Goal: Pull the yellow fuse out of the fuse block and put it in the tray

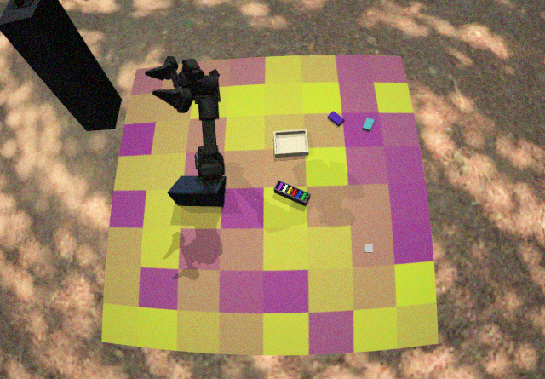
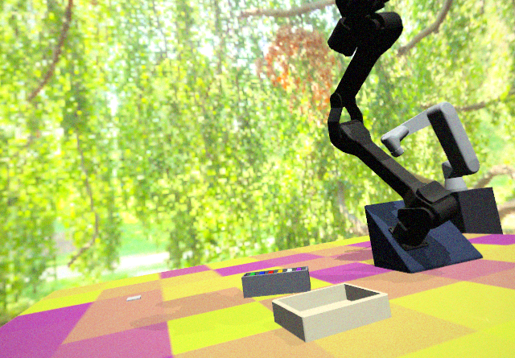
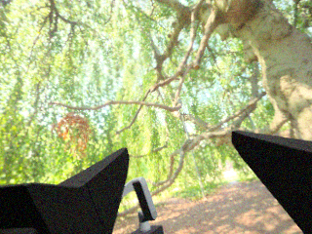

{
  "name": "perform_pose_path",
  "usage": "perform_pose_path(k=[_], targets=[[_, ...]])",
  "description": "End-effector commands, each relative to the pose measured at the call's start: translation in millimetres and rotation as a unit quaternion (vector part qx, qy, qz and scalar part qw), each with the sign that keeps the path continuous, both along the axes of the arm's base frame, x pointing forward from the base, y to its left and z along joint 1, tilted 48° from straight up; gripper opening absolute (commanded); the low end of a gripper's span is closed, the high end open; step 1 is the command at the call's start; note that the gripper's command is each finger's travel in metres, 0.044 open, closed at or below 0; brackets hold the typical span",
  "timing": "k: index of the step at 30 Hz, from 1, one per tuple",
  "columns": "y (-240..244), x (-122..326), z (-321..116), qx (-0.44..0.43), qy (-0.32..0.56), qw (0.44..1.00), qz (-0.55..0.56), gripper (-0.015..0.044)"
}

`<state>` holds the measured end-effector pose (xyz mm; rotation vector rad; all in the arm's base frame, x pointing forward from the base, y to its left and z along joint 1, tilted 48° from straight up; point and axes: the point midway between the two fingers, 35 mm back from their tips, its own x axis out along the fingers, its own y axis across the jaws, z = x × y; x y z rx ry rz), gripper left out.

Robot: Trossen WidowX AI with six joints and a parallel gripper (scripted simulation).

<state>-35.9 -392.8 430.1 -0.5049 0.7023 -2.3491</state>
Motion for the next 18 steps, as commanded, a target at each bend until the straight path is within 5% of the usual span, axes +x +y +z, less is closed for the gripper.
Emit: perform_pose_path(k=[1,12,18], targets=[[0.7,-0.8,0.9,-0.002,0.0,1.0,-0.001,0.0374],[81.2,-56.3,87.3,-0.15,0.013,0.987,-0.054,0.0085],[151.9,-86.9,133.1,-0.248,0.031,0.962,-0.108,0.007]])
